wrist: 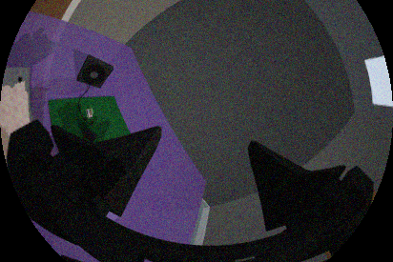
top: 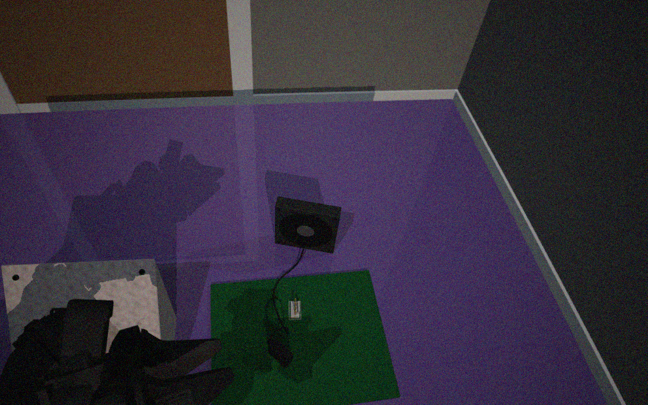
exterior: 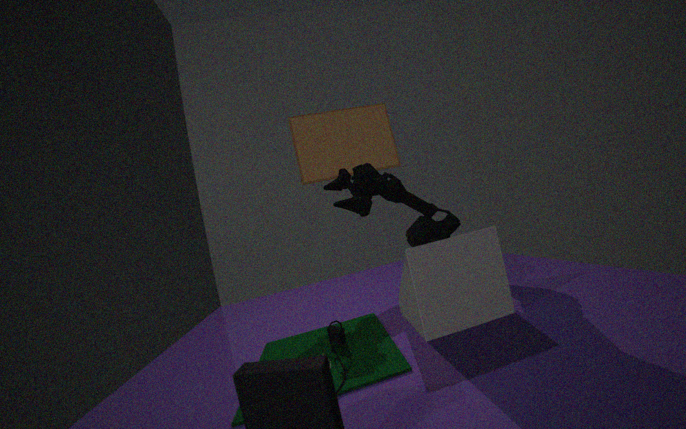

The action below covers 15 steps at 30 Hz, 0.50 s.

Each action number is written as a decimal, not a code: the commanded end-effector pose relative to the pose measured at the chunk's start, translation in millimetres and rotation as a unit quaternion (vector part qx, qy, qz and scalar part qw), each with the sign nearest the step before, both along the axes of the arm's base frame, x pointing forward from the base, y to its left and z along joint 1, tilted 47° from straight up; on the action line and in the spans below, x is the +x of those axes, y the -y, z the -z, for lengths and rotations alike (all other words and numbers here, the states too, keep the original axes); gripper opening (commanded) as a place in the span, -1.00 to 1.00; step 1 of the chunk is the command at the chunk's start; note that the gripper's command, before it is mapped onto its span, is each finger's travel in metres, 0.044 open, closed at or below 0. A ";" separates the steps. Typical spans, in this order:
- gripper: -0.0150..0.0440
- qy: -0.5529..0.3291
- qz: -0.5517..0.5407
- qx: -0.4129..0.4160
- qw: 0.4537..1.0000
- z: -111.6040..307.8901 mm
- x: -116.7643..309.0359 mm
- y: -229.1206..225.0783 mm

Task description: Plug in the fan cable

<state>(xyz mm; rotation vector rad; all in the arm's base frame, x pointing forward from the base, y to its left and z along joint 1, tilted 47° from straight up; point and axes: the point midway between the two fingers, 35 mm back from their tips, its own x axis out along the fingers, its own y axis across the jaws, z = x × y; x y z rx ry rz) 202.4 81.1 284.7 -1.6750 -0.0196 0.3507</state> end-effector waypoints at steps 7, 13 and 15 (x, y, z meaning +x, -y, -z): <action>1.00 -0.030 0.013 -0.031 0.999 11.0 9.3 -2.1; 1.00 -0.144 0.061 -0.157 0.975 57.8 41.1 -5.2; 1.00 -0.180 0.075 -0.200 0.960 73.9 49.6 -4.5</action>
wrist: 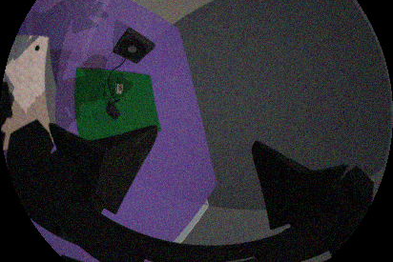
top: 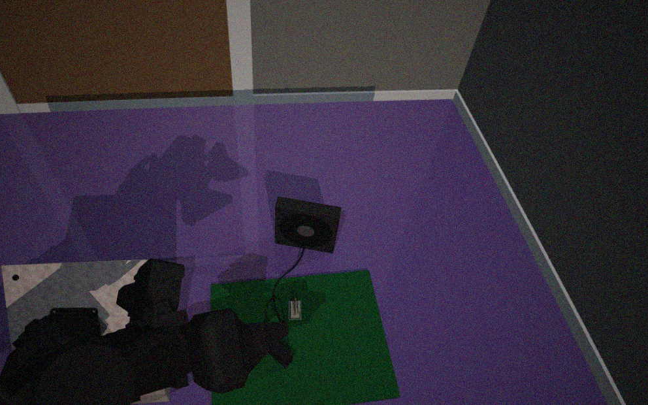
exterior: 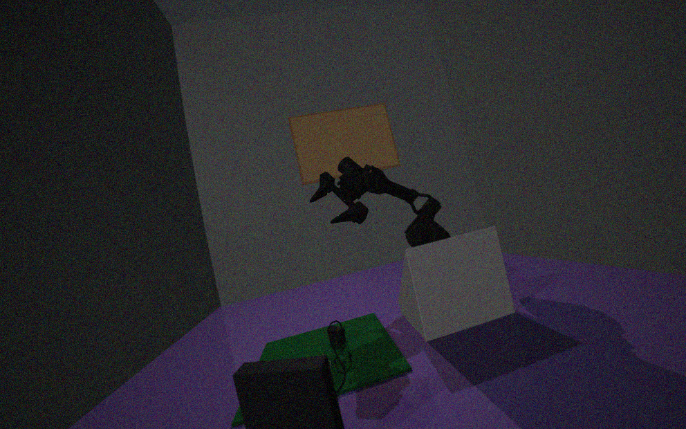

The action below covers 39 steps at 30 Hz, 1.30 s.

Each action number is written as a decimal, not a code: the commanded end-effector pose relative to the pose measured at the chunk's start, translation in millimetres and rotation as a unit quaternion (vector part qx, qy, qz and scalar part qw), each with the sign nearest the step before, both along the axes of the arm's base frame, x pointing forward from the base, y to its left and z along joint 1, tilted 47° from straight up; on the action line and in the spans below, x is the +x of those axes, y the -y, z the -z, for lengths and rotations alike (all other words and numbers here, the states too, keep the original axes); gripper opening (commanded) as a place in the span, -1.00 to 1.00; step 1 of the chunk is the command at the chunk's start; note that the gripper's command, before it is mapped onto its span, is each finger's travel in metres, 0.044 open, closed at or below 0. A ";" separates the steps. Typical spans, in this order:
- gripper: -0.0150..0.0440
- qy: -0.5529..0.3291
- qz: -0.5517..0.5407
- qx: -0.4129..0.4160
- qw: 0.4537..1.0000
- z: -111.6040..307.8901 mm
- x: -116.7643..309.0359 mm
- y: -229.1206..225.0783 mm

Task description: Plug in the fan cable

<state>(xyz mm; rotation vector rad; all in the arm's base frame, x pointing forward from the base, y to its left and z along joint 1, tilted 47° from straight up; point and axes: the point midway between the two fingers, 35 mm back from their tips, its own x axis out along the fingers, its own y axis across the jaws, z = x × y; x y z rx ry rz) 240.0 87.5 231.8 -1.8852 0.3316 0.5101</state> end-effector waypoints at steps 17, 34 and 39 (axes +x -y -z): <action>1.00 -0.320 0.085 -0.402 0.854 153.0 47.0 30.4; 1.00 -0.420 0.056 -0.531 0.734 220.4 51.8 70.3; 1.00 -0.420 0.058 -0.532 0.733 240.4 51.6 94.2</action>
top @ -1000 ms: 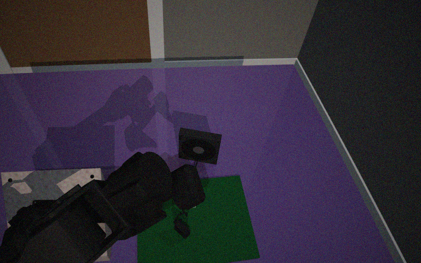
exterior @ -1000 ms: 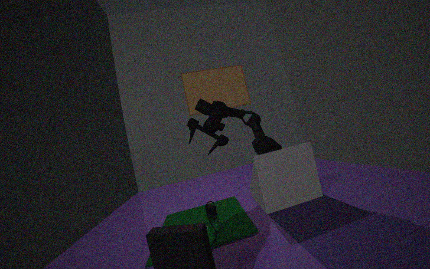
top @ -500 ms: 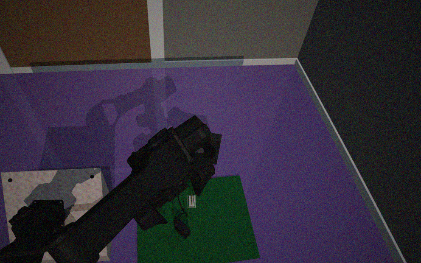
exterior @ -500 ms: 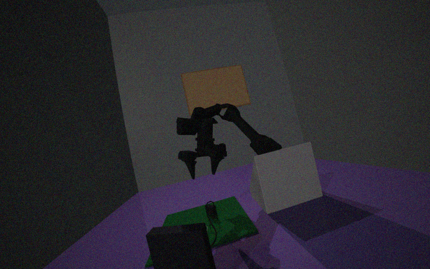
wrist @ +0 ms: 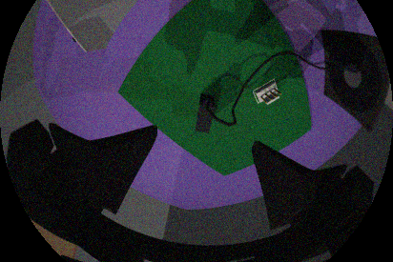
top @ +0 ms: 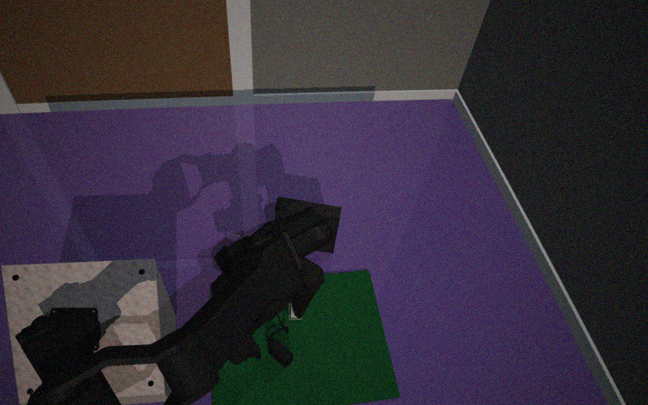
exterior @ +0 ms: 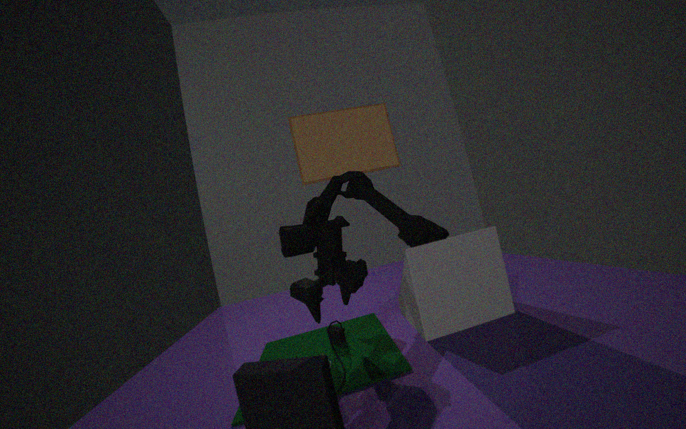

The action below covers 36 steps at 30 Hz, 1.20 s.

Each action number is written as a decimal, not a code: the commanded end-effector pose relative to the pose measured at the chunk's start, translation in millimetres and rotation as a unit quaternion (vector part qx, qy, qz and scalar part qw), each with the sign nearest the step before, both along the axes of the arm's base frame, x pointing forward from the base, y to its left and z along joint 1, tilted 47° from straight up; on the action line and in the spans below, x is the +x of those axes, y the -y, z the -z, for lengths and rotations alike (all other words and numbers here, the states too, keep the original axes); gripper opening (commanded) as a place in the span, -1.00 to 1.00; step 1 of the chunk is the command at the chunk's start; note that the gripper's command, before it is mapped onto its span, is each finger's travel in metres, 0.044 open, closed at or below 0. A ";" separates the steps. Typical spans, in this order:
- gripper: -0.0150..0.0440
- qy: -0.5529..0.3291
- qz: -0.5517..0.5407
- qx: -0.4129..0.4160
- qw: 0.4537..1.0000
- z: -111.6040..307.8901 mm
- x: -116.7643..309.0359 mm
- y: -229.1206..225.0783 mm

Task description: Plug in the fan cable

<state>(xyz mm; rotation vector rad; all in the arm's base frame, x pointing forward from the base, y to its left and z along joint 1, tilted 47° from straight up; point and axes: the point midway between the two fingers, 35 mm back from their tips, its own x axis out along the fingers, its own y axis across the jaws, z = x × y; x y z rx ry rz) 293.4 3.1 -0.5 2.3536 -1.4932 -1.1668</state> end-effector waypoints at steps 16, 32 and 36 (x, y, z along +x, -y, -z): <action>1.00 -0.005 -0.003 -0.006 1.000 22.4 -0.2 24.2; 1.00 -0.004 -0.003 -0.007 1.000 35.2 -0.1 39.3; 0.73 -0.001 -0.001 -0.003 1.000 34.4 1.2 37.4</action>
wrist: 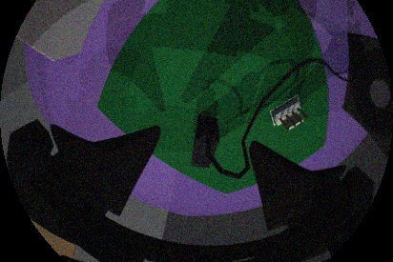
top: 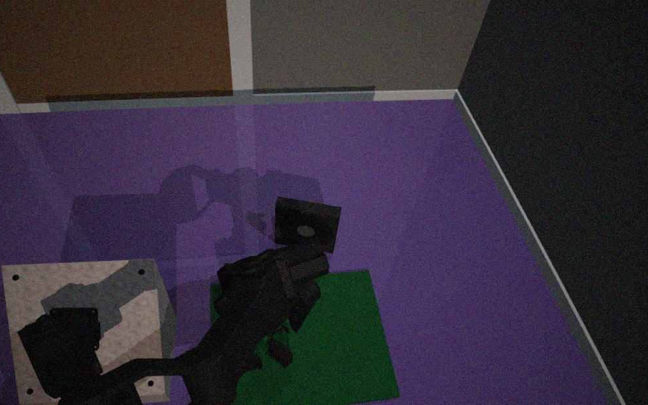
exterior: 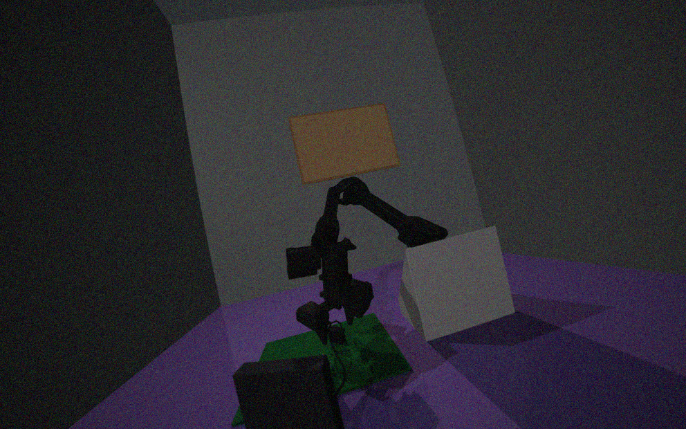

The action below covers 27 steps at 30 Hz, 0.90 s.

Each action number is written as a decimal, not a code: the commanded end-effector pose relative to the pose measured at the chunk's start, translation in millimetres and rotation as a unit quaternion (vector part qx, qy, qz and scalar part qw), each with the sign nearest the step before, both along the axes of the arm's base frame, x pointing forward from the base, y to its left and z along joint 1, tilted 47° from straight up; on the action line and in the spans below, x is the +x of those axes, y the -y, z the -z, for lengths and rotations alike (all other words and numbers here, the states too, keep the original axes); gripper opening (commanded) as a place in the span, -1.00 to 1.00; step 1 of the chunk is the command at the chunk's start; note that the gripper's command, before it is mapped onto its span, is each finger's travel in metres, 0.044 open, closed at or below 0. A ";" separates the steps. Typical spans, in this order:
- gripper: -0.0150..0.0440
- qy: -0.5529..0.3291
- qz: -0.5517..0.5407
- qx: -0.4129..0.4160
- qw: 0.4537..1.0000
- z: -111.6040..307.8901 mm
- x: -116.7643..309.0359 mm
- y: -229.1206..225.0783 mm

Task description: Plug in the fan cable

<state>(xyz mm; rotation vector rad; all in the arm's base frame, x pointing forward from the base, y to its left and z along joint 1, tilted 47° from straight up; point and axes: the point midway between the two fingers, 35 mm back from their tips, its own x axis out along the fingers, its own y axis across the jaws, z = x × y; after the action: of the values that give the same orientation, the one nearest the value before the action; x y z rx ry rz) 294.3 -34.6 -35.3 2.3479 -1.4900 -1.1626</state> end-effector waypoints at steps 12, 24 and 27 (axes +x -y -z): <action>0.13 0.001 0.000 0.000 1.000 -0.4 0.3 -0.3; -0.14 0.001 0.000 0.000 1.000 -0.4 0.3 -0.3; -0.21 0.001 0.000 0.000 1.000 -0.4 0.3 -0.3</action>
<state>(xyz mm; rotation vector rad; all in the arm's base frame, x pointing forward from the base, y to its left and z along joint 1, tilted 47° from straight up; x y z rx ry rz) 294.3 -34.5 -35.2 2.3475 -1.4894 -1.1627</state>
